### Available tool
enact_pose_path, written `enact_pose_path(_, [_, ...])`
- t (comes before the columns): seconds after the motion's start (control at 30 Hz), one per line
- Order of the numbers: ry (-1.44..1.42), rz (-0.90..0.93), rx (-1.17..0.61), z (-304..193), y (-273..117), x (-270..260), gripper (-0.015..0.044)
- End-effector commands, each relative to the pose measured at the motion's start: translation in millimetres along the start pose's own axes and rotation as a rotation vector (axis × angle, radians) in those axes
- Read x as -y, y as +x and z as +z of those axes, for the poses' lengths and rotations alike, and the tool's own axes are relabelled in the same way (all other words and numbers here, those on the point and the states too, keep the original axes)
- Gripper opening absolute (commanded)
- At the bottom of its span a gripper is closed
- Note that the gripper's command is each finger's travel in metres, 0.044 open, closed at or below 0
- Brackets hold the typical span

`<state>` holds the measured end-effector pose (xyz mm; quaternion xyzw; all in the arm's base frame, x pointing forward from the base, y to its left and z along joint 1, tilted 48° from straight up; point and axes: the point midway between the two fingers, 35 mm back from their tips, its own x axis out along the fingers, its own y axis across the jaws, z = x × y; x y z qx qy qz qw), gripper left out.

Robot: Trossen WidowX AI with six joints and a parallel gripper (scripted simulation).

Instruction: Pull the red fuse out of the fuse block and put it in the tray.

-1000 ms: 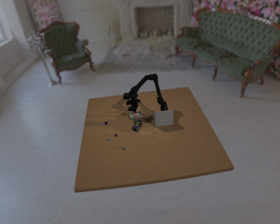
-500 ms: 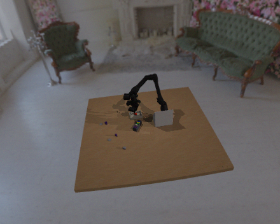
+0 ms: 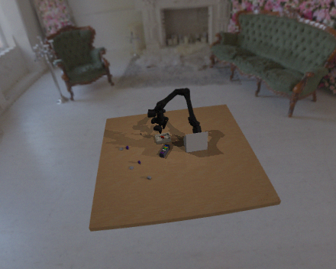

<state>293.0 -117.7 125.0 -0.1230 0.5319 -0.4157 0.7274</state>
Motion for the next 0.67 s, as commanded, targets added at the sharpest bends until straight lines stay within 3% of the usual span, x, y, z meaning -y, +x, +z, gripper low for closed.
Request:
enact_pose_path(0.0, [0.004,-0.003,0.0,0.1,-2.2,1.0,0.033])
enact_pose_path(0.63, [0.0,-0.001,-0.001,-0.2,-0.6,0.3,0.033])
